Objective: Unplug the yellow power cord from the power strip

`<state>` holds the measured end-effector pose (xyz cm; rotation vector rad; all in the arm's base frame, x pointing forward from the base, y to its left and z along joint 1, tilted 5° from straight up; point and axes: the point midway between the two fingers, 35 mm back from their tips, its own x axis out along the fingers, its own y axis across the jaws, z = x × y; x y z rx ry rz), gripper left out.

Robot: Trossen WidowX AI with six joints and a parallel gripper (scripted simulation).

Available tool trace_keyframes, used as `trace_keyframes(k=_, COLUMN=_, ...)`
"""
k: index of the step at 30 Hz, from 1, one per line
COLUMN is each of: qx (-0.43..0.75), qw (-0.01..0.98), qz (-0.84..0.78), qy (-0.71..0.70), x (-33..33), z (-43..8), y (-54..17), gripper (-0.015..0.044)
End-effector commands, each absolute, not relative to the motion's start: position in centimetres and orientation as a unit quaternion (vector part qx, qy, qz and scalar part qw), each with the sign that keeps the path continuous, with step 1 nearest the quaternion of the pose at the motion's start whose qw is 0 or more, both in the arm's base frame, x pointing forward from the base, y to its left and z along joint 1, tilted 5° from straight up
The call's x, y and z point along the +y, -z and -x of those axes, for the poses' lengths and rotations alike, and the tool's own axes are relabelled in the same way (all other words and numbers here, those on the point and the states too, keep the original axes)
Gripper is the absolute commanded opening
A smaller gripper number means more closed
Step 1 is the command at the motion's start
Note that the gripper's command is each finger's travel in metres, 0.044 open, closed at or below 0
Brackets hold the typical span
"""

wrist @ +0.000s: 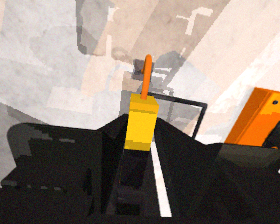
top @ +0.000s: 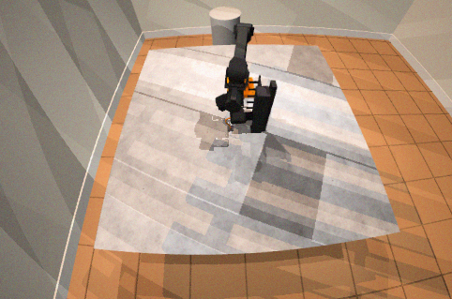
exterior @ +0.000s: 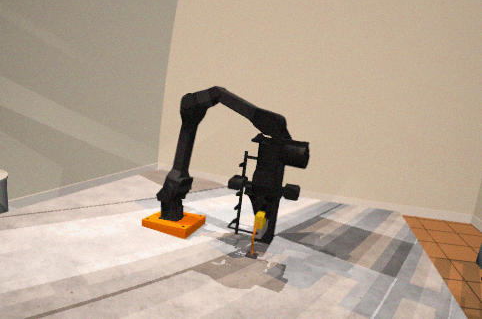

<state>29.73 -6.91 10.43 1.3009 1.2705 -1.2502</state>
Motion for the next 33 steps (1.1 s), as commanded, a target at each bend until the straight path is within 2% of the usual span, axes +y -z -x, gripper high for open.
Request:
trace_keyframes(k=1, qx=0.494, qw=0.456, qz=-0.521, qy=0.526, x=-9.7, z=-29.5, y=-10.6, gripper=0.0)
trace_keyframes(k=6, qx=0.494, qw=0.455, qz=-0.521, qy=0.527, x=-10.5, z=-29.3, y=-10.6, gripper=0.0)
trace_keyframes(k=19, qx=0.495, qw=0.453, qz=-0.522, qy=0.527, x=-9.2, z=-29.3, y=-10.4, gripper=0.0341)
trace_keyframes(k=23, qx=0.495, qw=0.453, qz=-0.521, qy=0.527, x=-11.6, z=-29.2, y=-10.8, gripper=0.044)
trace_keyframes(k=27, qx=0.494, qw=0.454, qz=-0.521, qy=0.528, x=-15.1, z=-28.8, y=-11.4, gripper=0.044)
trace_keyframes(k=33, qx=0.494, qw=0.454, qz=-0.52, qy=0.528, x=-15.3, z=-28.7, y=-11.4, gripper=0.044)
